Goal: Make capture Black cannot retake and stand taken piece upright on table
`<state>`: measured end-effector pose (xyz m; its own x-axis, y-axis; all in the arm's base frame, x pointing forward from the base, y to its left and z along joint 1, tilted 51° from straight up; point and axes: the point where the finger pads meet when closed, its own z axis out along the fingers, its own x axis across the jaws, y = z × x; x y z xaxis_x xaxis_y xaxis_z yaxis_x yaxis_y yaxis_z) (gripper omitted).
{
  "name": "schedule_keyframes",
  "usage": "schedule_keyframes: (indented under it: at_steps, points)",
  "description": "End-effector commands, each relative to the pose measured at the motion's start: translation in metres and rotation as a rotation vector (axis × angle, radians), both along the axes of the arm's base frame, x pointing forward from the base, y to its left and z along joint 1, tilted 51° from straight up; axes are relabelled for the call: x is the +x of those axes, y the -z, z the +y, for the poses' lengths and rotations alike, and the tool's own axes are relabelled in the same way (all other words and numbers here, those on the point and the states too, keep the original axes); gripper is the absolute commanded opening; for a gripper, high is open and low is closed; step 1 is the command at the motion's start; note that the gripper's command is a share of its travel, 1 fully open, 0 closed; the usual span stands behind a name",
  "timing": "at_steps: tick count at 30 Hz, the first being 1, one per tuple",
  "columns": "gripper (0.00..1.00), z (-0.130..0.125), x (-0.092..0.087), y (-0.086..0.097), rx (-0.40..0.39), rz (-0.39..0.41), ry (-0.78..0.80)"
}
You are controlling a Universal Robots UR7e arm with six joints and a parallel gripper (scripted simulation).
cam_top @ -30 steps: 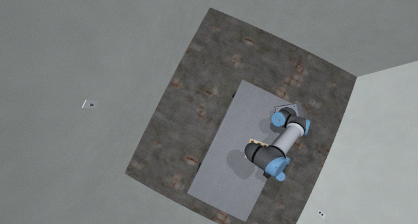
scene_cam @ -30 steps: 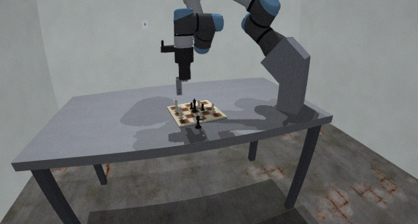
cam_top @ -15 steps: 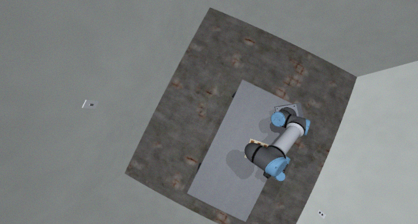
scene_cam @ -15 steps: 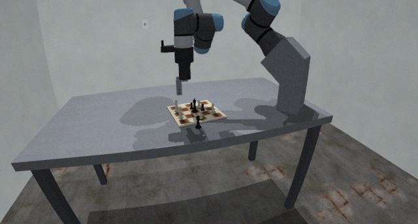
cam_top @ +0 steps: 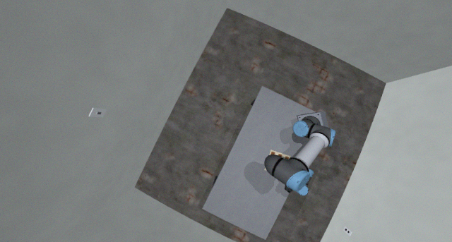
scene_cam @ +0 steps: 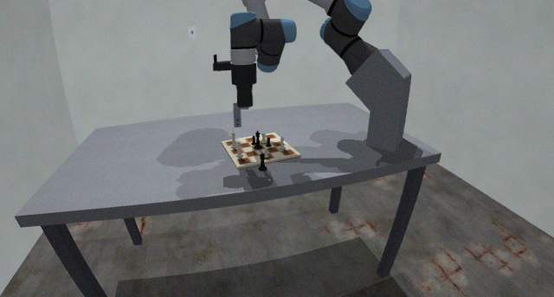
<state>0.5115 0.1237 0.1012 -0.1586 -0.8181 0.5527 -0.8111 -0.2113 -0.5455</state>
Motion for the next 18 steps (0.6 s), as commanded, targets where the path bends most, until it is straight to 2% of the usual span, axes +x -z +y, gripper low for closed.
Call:
schedule_keyframes:
  at_steps: [1,18]
  points:
    - [0.79,-0.002,0.002,0.002,0.000,-0.001,0.000]
    - [0.79,-0.013,0.014,0.016,0.000,-0.001,0.000]
